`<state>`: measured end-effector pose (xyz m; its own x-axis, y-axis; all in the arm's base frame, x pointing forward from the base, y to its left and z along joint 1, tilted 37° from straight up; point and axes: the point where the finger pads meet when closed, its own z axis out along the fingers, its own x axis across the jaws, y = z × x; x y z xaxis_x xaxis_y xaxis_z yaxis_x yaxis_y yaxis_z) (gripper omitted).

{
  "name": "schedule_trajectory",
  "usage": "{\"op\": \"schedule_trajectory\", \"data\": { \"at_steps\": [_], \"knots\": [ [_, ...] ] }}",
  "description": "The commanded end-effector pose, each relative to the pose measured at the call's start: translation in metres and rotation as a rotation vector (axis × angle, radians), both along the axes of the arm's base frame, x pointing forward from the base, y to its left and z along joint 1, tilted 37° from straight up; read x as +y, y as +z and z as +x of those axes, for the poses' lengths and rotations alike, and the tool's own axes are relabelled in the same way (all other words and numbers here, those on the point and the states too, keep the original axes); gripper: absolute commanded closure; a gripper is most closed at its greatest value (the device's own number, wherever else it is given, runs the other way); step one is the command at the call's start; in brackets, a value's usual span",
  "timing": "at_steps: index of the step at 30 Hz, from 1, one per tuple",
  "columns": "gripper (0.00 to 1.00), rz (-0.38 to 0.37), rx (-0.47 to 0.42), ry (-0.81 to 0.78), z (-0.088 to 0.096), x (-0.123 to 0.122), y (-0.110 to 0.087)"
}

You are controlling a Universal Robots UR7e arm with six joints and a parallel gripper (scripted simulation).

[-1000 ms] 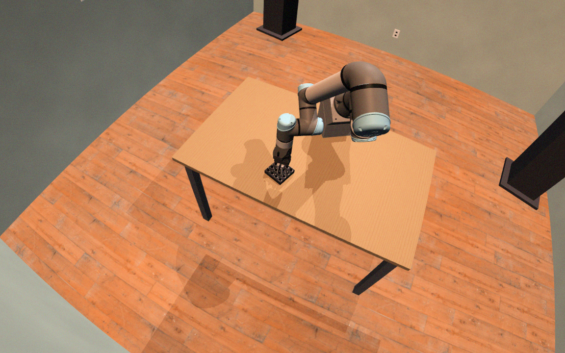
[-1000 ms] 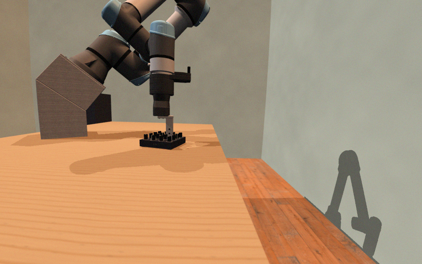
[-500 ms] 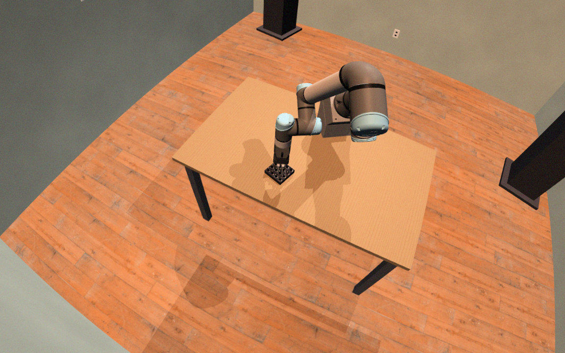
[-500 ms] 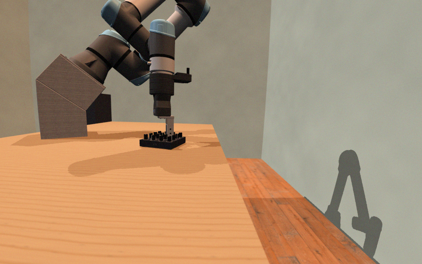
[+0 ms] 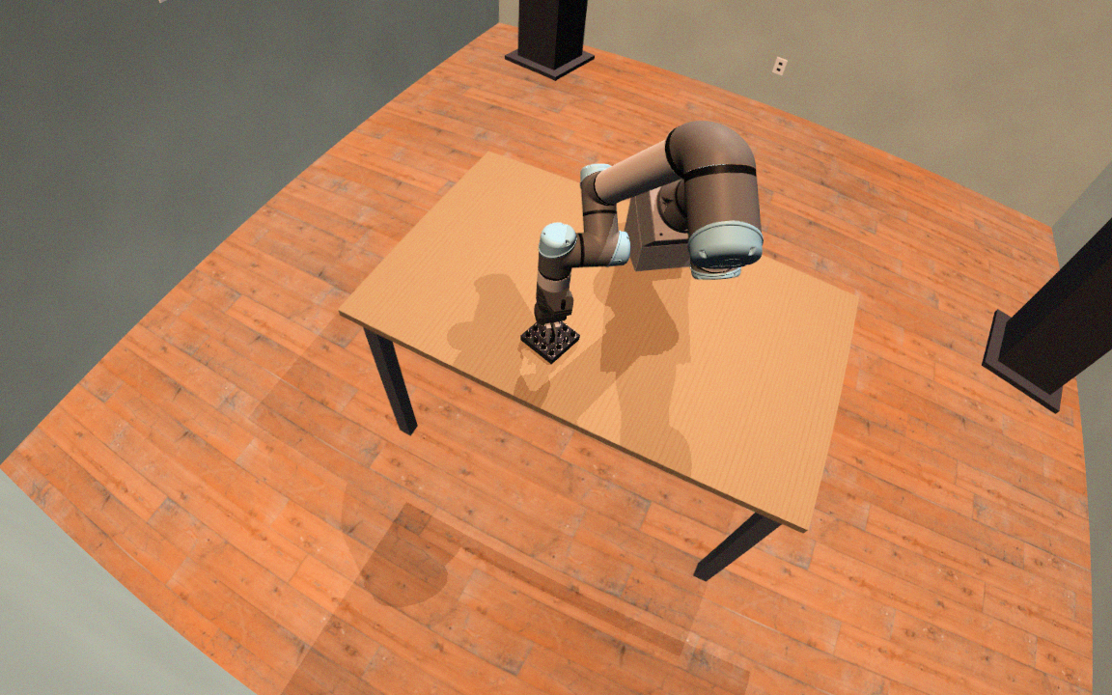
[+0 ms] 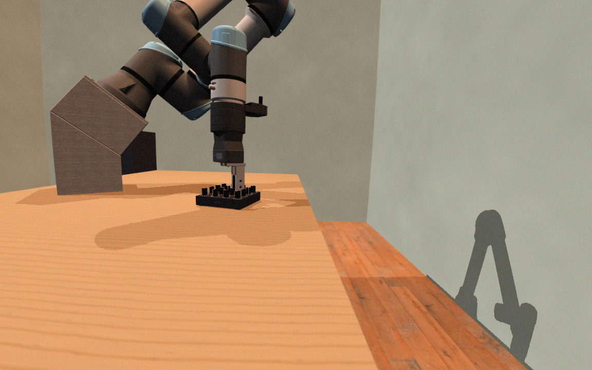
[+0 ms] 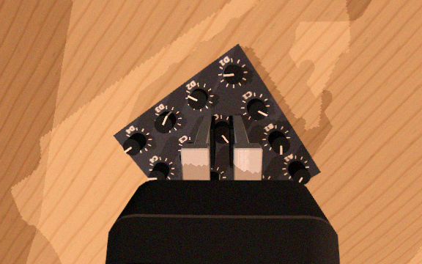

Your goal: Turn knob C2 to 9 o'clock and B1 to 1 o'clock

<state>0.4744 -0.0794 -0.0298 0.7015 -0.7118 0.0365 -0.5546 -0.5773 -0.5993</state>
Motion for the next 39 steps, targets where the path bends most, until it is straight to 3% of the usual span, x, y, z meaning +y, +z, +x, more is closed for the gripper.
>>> {"op": "schedule_trajectory", "data": {
  "at_steps": [1, 18, 39],
  "knots": [
    [0.7, -0.045, -0.044, 0.087, 0.0001, -0.0004, 0.0003],
    [0.7, -0.169, -0.155, 0.309, 0.0001, -0.0004, 0.0003],
    [0.7, -0.256, -0.234, 0.465, 0.0002, -0.0004, 0.0003]
  ]
}}
